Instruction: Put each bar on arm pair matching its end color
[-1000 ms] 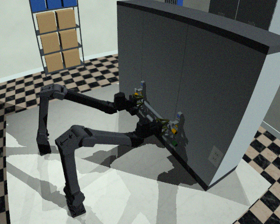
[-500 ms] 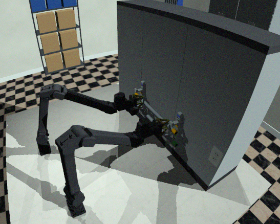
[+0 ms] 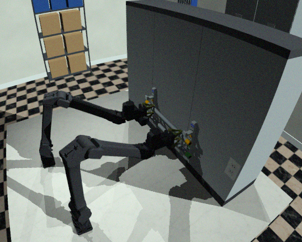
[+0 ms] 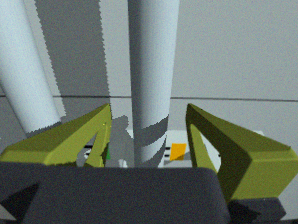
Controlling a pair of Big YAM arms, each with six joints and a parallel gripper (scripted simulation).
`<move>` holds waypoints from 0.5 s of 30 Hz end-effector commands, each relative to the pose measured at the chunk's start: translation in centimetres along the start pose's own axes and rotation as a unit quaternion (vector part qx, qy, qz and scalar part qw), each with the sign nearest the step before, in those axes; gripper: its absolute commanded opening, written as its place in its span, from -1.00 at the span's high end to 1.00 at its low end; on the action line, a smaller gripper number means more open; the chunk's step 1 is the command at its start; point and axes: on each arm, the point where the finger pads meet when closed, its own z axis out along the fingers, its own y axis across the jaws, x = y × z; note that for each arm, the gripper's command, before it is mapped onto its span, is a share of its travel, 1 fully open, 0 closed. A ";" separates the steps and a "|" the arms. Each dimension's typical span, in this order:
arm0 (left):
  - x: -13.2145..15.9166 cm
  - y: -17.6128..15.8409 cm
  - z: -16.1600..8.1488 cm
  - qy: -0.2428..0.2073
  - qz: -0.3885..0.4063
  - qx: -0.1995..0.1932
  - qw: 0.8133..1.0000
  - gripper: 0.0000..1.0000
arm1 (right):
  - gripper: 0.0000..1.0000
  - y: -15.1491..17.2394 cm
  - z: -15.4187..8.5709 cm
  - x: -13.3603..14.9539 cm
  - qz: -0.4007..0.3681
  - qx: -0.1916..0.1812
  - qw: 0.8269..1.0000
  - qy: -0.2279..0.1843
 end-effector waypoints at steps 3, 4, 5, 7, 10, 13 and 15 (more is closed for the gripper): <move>0.1 3.4 -0.8 0.002 -0.006 -0.035 0.999 -0.18 | -0.16 -3.9 -1.2 -0.1 0.011 0.038 0.999 0.000; 0.1 3.3 -0.9 0.002 -0.006 -0.036 0.999 -0.18 | -0.16 -3.9 -1.3 -0.1 0.011 0.038 0.999 0.000; 0.1 3.3 -1.0 0.002 -0.006 -0.036 0.999 -0.18 | -0.16 -3.9 -1.4 -0.1 0.011 0.038 0.999 0.000; 0.1 3.3 -1.2 0.002 -0.006 -0.036 0.999 -0.18 | -0.16 -3.9 -1.5 -0.1 0.011 0.038 0.999 0.000; 0.0 3.4 -1.4 0.002 -0.006 -0.036 0.999 -0.18 | -0.16 -4.0 -1.8 -0.1 0.011 0.039 0.999 -0.001; 0.0 3.6 -1.8 0.001 -0.006 -0.037 0.999 -0.18 | -0.16 -4.1 -2.2 -0.2 0.012 0.041 0.999 -0.001; 0.0 3.8 -2.0 0.001 -0.006 -0.038 0.999 -0.18 | -0.16 -4.2 -2.4 -0.3 0.012 0.042 0.999 -0.002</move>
